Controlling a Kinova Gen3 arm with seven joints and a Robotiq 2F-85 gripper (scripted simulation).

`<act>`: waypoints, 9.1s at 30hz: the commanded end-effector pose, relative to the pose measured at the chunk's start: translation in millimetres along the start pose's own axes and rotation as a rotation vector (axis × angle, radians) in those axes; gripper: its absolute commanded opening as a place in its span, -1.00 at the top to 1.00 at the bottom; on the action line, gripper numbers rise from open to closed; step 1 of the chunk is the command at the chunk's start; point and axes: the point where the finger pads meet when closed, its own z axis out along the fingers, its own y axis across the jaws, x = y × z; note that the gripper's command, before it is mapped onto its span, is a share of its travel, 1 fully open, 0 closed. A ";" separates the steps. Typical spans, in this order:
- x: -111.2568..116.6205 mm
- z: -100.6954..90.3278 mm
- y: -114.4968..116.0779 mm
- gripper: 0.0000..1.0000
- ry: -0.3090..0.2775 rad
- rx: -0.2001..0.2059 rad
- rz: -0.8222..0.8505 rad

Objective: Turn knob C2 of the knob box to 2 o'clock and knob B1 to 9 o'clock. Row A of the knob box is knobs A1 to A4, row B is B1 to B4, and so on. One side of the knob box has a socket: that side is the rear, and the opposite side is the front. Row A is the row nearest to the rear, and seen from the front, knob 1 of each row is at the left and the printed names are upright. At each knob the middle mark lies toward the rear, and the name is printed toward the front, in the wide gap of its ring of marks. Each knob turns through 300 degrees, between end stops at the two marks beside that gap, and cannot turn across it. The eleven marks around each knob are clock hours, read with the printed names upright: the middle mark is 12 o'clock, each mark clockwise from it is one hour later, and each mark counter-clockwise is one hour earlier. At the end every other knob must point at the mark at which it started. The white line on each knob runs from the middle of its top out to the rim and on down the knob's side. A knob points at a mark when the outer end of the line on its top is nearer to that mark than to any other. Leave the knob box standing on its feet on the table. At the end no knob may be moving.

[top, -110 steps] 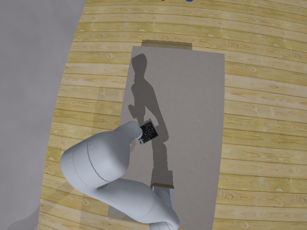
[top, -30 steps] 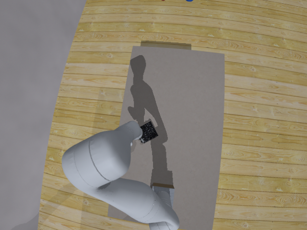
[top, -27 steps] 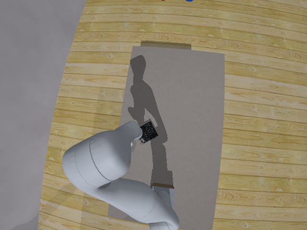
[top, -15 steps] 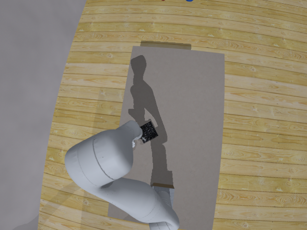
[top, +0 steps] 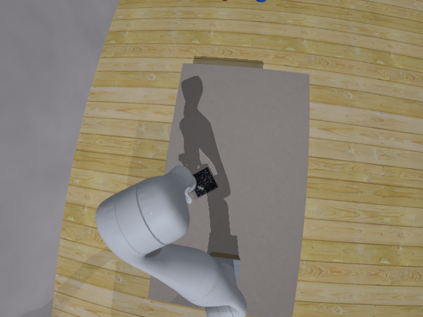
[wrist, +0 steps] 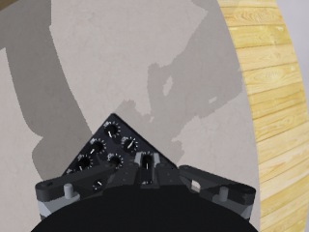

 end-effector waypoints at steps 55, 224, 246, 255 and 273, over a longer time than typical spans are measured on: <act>-0.3 0.1 0.0 0.83 0.001 -0.003 -0.900; 0.0 -31.1 -0.1 0.62 0.001 -0.003 -0.931; -0.6 -14.5 0.2 0.62 0.001 -0.003 -0.931; -0.6 -13.9 0.2 0.62 0.001 -0.003 -0.931; -0.6 -13.9 0.2 0.62 0.001 -0.003 -0.931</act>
